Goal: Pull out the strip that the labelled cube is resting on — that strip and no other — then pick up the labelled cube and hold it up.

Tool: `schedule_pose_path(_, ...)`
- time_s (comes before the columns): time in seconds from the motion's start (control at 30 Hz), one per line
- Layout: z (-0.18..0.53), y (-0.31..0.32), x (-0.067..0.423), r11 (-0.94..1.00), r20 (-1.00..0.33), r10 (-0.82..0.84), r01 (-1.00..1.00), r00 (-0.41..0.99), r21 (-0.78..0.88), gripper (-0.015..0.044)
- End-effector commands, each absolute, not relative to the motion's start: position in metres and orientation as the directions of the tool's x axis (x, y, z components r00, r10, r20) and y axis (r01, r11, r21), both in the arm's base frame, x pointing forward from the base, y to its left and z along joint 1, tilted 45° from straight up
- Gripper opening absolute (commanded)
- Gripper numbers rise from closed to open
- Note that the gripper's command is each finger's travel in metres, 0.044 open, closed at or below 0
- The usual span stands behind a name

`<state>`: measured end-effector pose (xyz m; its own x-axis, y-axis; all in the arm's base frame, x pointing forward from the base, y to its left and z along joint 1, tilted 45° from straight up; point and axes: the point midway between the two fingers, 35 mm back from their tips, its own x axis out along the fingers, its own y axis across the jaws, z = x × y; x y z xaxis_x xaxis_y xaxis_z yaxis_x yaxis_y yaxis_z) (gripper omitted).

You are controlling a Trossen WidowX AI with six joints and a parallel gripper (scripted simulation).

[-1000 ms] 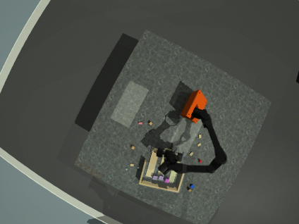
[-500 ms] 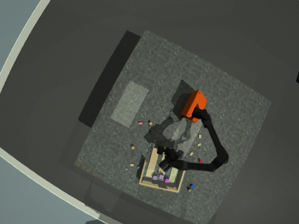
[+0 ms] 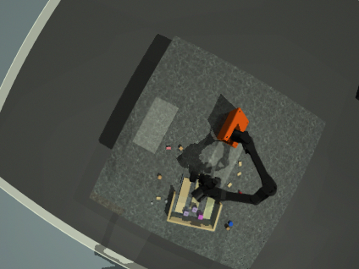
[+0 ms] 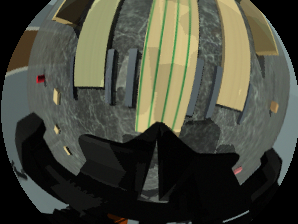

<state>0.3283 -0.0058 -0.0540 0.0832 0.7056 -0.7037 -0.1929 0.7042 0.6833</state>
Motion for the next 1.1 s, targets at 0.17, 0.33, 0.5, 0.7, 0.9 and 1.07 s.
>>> schedule_pose_path(0.17,-0.062,-0.003,0.307,0.702,-0.706,0.706,-0.184,0.058,0.688,0.0)
schedule_pose_path(0.33,-0.064,-0.004,0.3,0.702,-0.706,0.706,-0.184,0.058,0.688,0.0)
schedule_pose_path(0.5,-0.065,-0.004,0.293,0.702,-0.706,0.706,-0.183,0.058,0.688,0.0)
schedule_pose_path(0.7,-0.067,-0.005,0.285,0.702,-0.706,0.706,-0.183,0.057,0.688,0.0)
schedule_pose_path(0.9,-0.069,-0.005,0.276,0.702,-0.706,0.706,-0.183,0.057,0.688,0.0)
schedule_pose_path(1.07,-0.07,-0.006,0.27,0.702,-0.706,0.706,-0.183,0.057,0.688,0.0)
